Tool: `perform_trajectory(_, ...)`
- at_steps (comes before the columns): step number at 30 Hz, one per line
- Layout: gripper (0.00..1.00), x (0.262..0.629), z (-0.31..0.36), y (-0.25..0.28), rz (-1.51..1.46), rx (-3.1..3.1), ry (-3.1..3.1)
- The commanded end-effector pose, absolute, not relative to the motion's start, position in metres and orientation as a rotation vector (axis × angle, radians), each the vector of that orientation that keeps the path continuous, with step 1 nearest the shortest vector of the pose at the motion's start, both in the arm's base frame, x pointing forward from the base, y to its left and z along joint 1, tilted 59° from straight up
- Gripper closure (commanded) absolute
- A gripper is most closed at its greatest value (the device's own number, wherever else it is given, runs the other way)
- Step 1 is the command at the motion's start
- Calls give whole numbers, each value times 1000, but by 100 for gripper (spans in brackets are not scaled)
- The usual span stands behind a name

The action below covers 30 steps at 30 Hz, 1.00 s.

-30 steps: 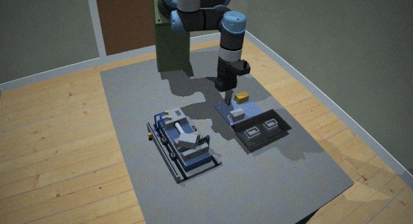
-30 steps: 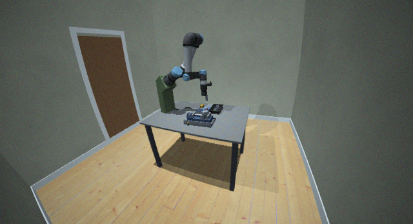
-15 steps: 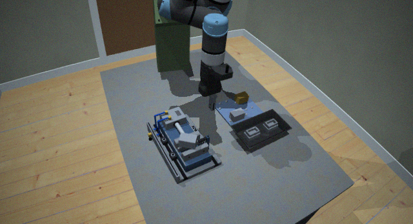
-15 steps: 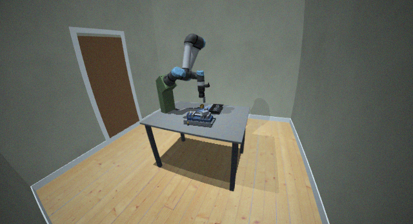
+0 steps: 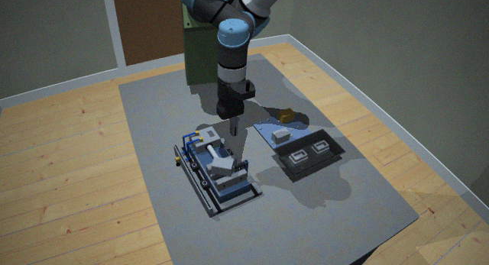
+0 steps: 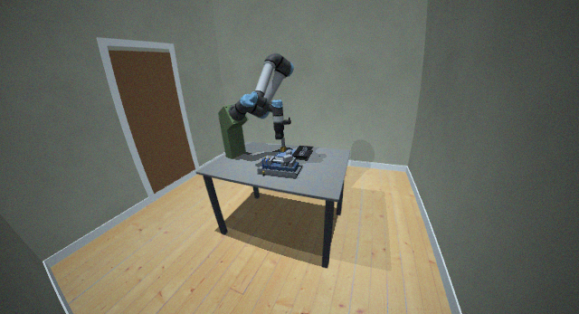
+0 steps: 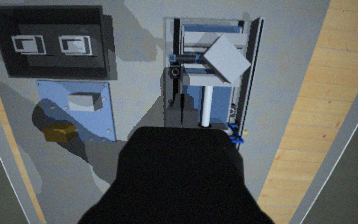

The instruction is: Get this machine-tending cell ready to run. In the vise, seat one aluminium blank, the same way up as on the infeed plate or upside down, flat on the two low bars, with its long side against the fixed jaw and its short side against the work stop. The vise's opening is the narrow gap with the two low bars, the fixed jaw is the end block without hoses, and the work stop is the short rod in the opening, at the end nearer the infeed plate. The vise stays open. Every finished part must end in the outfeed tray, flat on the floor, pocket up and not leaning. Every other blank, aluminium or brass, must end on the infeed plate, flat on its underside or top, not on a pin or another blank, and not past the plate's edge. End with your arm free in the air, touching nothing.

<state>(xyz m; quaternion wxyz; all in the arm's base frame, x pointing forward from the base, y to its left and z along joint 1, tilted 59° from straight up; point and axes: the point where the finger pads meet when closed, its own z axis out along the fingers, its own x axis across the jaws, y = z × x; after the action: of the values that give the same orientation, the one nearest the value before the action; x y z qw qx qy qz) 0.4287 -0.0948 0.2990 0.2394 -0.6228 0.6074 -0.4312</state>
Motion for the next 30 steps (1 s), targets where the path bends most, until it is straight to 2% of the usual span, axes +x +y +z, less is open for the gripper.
perform_trajectory(1,100,427,301,-111,-1171,-1712,1655)
perform_trajectory(15,100,422,307,-139,-1172,-1710,1654)
perform_trajectory(30,100,421,308,-144,-1174,-1709,1654)
